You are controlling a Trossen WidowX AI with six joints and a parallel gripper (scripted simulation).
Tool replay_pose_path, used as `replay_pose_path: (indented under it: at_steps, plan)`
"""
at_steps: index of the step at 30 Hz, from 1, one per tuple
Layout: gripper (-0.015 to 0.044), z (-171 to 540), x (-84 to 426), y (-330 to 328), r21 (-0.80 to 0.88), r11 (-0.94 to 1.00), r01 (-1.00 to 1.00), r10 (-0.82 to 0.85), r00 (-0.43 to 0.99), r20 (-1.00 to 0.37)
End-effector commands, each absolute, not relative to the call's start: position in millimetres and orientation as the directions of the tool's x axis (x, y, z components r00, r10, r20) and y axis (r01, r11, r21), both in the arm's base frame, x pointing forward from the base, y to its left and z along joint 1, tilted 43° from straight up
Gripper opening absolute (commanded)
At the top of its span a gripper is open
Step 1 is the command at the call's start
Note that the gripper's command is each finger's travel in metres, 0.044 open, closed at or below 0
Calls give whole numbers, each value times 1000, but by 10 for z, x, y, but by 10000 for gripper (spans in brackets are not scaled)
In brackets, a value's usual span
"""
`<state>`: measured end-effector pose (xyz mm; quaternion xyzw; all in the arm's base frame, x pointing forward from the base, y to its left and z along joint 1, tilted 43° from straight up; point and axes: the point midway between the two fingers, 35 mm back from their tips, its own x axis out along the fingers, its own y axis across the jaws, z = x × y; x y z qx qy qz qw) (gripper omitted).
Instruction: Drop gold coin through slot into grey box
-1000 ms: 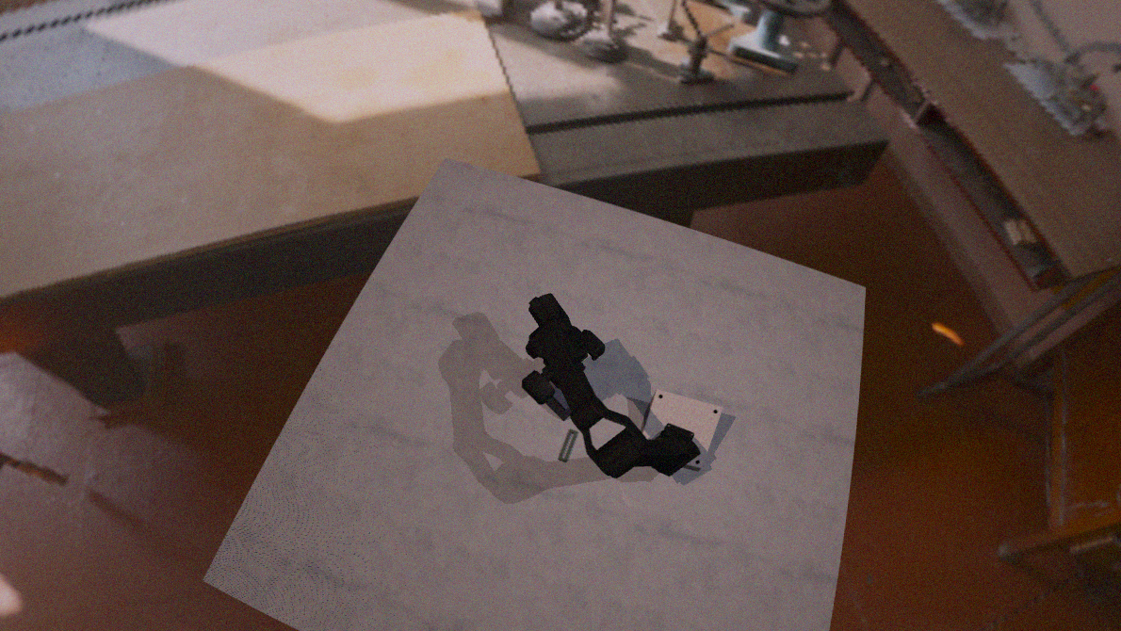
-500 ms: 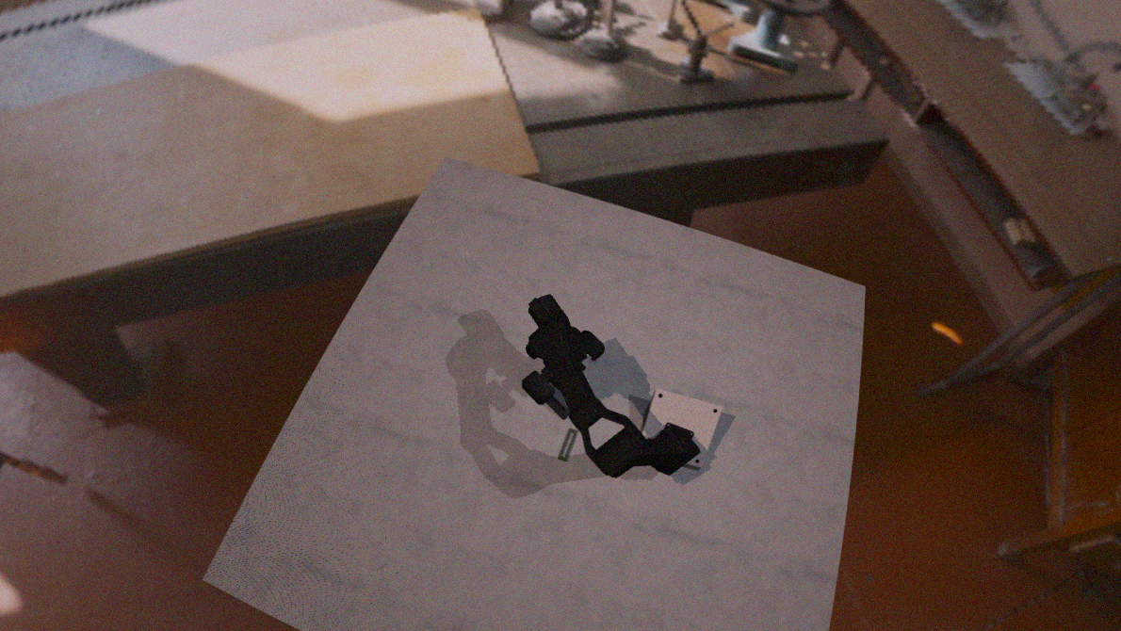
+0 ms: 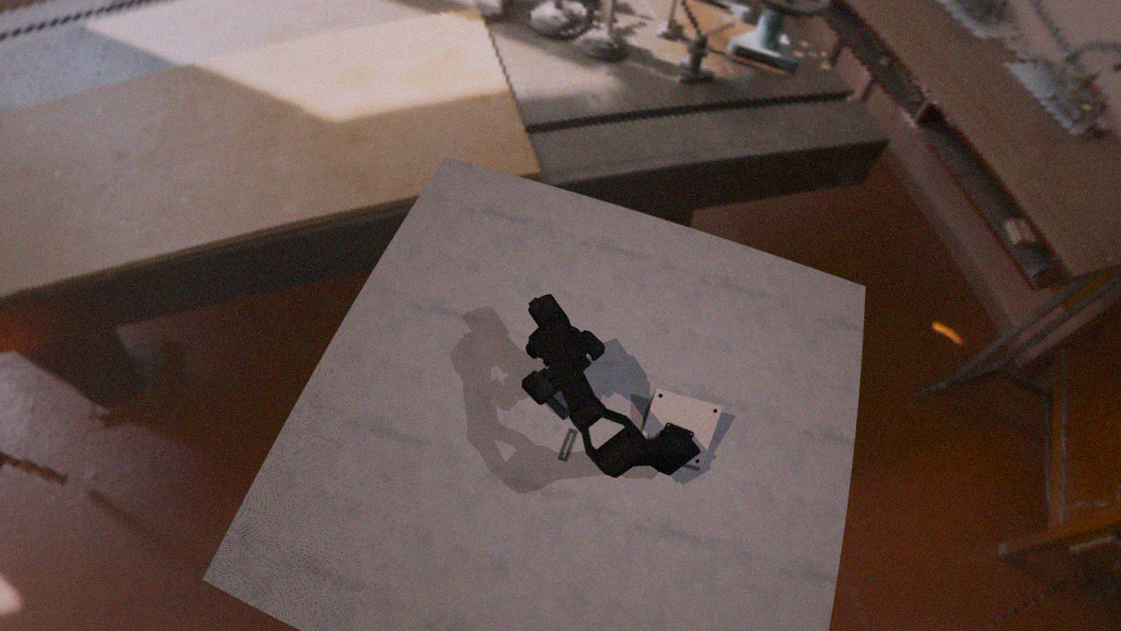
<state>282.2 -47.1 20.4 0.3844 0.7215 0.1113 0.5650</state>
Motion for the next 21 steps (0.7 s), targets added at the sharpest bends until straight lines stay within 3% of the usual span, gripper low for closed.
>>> replay_pose_path:
  at_steps: [1, 8, 21]
  plan:
    - [266, 277, 2834, -546, 595, 682, 426, 678, -64, -732]
    - [440, 490, 2839, -734, 595, 680, 428, 680, -66, -730]
    - [440, 661, 2826, -873, 596, 678, 430, 683, -68, -728]
